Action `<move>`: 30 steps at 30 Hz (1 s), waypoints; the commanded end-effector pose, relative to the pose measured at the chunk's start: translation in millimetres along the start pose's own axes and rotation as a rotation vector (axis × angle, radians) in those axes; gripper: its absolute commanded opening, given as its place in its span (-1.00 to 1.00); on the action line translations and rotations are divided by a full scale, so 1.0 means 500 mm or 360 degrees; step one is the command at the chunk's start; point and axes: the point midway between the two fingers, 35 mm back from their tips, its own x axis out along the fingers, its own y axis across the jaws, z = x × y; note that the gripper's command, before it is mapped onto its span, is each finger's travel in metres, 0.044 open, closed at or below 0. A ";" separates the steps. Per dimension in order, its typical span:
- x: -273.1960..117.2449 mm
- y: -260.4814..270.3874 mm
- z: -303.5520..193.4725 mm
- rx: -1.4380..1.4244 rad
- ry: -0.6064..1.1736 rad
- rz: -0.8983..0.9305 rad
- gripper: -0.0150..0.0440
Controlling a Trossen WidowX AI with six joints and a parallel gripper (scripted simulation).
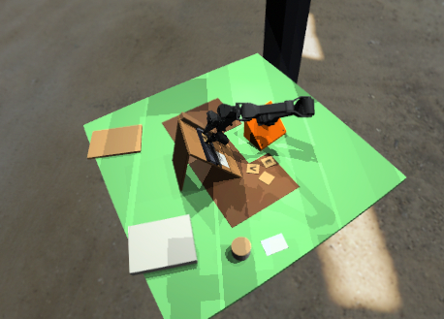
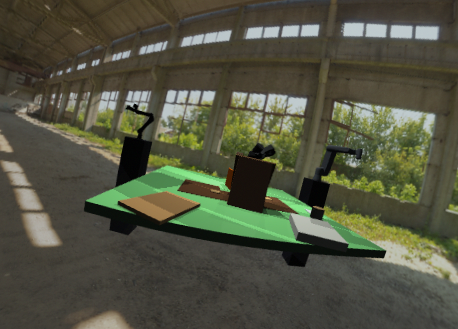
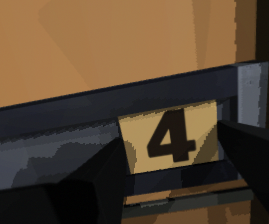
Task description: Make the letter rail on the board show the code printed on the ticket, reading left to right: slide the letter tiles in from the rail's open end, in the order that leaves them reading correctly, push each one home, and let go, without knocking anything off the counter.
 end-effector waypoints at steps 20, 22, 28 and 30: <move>-0.037 -0.001 0.001 -0.0008 0.0001 0.0003 0.51; -0.040 -0.002 0.000 -0.0008 0.0001 0.0002 0.51; -0.049 -0.003 0.000 -0.0008 0.0001 0.0002 0.51; -0.052 -0.004 0.000 -0.0008 0.0002 0.0002 0.51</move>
